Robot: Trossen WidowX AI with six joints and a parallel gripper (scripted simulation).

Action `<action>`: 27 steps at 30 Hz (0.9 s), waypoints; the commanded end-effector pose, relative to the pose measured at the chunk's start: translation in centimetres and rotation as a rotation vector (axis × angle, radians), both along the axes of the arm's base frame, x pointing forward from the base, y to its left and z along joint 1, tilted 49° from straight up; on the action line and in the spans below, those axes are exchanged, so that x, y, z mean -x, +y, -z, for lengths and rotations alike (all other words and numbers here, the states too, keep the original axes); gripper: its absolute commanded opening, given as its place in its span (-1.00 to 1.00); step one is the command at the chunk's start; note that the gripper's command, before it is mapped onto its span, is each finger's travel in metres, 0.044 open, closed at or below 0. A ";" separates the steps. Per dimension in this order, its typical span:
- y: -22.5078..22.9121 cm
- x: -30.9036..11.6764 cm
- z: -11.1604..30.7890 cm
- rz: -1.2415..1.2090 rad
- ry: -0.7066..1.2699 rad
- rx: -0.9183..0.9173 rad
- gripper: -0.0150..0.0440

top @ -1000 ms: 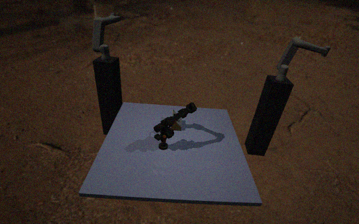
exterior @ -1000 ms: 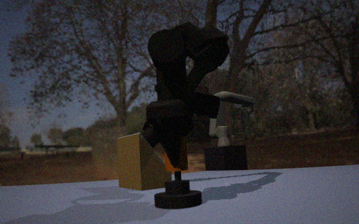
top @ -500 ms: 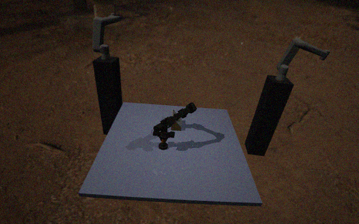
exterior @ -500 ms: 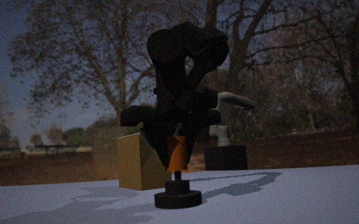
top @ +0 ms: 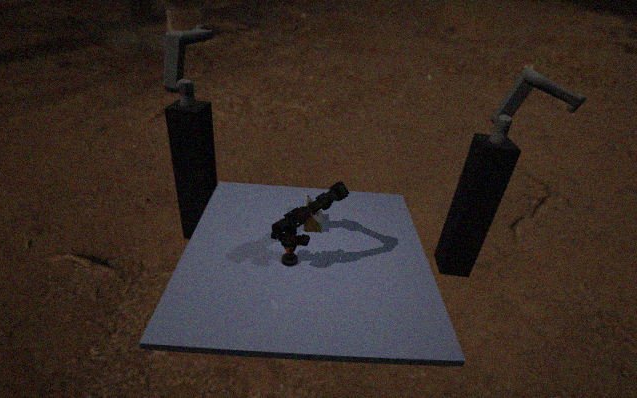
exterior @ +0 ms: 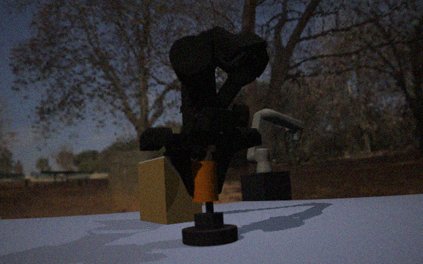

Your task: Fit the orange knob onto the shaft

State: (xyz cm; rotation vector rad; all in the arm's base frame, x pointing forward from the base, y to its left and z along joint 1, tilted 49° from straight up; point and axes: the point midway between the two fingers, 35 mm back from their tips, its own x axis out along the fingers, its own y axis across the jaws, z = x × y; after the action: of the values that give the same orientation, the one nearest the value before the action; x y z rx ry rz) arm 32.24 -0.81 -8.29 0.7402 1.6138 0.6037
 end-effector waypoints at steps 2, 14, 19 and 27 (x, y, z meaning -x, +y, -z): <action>-0.1 -0.1 -0.2 0.006 -0.001 0.005 -0.49; -0.1 -0.5 -0.6 0.006 -0.001 0.005 -0.49; -0.1 -0.7 -0.4 0.006 -0.001 0.005 -0.49; 0.0 -0.6 -0.2 0.006 -0.001 0.005 -0.49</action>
State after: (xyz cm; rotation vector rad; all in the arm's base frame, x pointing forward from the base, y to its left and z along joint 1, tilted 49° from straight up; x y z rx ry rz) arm 32.72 -0.66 -8.06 0.7355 1.6153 0.6011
